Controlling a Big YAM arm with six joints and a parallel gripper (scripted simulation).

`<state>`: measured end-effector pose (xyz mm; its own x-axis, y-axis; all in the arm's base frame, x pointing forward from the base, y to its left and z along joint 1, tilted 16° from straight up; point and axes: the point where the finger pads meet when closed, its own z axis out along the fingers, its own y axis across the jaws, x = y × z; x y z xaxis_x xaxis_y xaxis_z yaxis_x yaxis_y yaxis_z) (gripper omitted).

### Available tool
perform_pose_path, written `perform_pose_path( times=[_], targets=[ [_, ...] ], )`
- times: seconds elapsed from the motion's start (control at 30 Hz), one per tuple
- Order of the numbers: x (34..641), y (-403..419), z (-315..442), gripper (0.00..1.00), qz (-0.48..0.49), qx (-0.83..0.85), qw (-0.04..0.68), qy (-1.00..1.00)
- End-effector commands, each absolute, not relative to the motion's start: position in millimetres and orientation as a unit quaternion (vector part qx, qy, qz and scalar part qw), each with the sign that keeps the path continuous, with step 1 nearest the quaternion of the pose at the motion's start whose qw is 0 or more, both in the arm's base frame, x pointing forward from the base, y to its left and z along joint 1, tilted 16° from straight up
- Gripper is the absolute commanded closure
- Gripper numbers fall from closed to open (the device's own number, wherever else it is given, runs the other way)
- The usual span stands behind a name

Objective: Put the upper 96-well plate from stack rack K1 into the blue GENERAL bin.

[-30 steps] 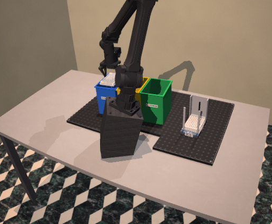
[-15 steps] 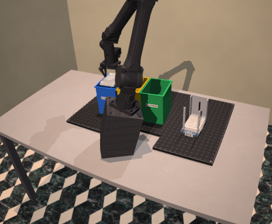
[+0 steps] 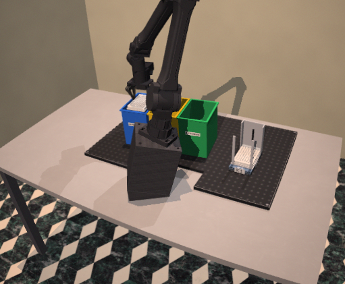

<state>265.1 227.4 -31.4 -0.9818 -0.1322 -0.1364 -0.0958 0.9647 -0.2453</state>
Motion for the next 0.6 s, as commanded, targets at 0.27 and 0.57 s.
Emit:
perform_pose_path(
  times=[0.27, 0.57],
  targets=[
    [271.3, 222.1, -43.0, 1.00, -0.122, -0.055, 0.074, 0.988],
    [271.1, 219.5, -49.4, 1.00, -0.123, -0.055, 0.074, 0.988]
  ],
)
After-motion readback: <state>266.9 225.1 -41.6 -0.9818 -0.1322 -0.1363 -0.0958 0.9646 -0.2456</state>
